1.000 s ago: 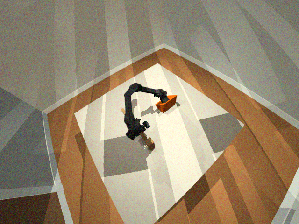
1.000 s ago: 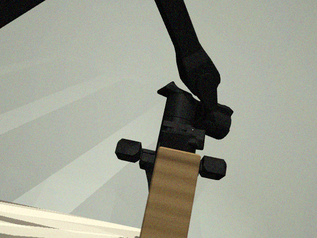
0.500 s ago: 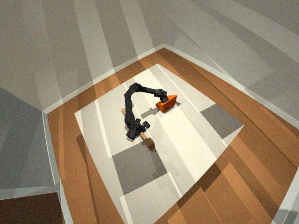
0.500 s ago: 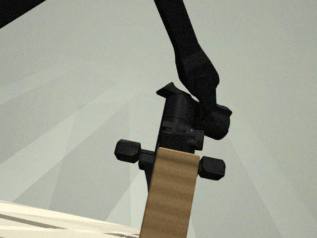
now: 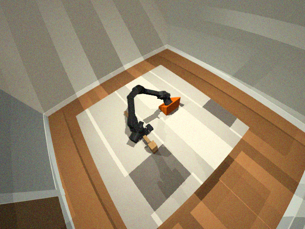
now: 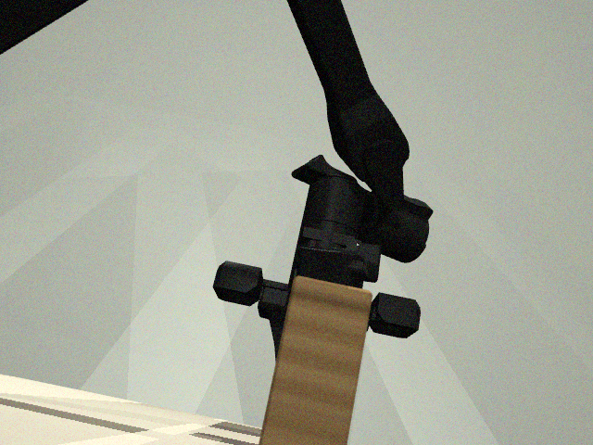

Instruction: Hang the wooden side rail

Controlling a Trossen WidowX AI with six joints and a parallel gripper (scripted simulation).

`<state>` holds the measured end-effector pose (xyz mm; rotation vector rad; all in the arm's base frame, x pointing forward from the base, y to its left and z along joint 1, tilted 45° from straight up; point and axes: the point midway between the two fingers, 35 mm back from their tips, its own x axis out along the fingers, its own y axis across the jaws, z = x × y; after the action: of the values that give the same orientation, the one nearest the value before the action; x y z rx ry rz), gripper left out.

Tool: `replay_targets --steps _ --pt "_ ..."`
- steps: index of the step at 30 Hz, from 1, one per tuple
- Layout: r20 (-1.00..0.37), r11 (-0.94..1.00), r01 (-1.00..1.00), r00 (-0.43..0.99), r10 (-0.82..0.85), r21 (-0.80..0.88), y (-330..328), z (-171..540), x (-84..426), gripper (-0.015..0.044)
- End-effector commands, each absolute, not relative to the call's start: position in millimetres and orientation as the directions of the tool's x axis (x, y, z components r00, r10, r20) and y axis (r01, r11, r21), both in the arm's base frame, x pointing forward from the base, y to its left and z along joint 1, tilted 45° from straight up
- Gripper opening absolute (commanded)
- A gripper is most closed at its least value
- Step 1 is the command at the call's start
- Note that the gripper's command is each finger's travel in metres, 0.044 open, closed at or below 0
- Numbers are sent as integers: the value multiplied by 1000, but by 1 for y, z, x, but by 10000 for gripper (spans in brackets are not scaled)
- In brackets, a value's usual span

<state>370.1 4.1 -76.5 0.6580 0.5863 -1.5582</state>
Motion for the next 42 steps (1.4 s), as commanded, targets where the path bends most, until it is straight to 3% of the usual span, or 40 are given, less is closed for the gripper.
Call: replay_targets --steps 1,42 --pt "-715 -80 997 -42 -698 20 11 -76 372 0" --pt "-715 -80 997 -42 -698 20 15 -76 376 0"
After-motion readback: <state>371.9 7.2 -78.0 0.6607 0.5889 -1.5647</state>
